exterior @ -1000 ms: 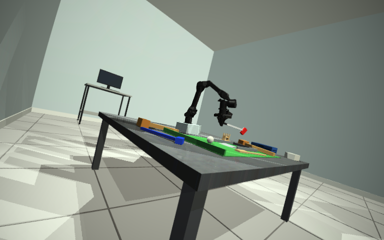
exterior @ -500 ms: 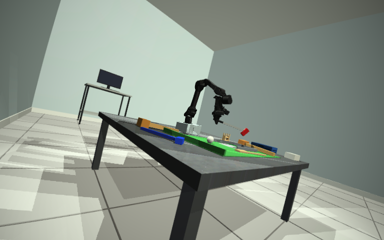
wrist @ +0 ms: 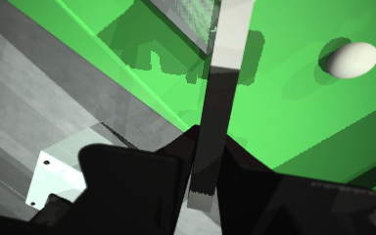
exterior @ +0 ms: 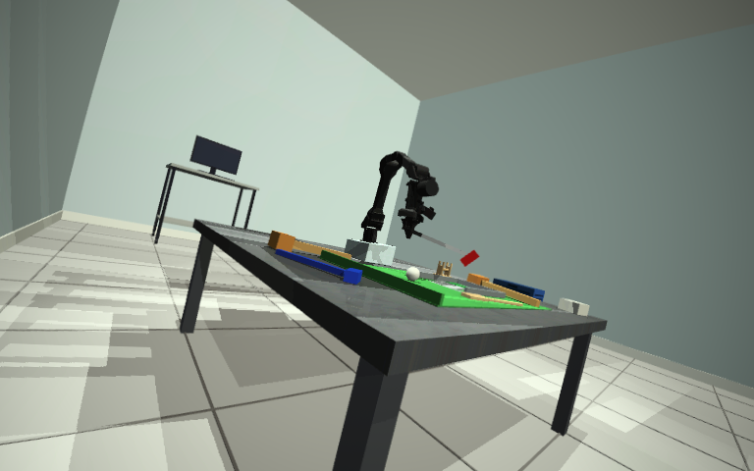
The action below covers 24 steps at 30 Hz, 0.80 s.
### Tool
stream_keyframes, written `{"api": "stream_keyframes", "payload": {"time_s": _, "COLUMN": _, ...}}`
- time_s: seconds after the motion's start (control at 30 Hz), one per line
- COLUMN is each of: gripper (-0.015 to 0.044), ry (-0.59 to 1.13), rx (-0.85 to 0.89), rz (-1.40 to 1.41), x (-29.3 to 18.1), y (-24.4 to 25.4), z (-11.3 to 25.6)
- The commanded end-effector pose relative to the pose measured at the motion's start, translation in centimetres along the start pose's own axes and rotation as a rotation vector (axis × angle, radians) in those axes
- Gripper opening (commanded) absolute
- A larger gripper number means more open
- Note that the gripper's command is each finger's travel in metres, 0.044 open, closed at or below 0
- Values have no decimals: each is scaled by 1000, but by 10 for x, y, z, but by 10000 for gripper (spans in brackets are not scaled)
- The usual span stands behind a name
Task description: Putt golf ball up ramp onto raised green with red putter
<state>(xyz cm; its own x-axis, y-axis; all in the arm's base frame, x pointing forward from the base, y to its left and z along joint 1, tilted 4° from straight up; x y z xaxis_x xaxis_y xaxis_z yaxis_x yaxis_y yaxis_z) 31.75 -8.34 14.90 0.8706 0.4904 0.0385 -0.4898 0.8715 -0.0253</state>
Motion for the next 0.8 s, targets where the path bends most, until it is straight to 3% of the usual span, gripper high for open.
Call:
{"api": "stream_keyframes", "payload": {"time_s": 0.0, "gripper": 0, "ry": 2, "rx": -16, "rz": -84, "x": -12, "y": -15, "z": 6}}
{"api": "stream_keyframes", "payload": {"time_s": 0.77, "gripper": 0, "ry": 81, "rx": -67, "rz": -580, "x": -126, "y": -92, "z": 26}}
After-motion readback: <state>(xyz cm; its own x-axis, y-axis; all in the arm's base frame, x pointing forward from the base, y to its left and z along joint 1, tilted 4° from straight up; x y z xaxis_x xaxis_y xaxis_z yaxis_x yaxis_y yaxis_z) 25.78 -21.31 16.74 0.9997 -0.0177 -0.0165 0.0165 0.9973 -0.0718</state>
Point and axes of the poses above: the point midway between the two fingers, 35 mm back from their tips, its own z axis back along the fingers, its own y axis across the jaws, x = y × z, the point moved 6 cm from there along z, back along the fingers
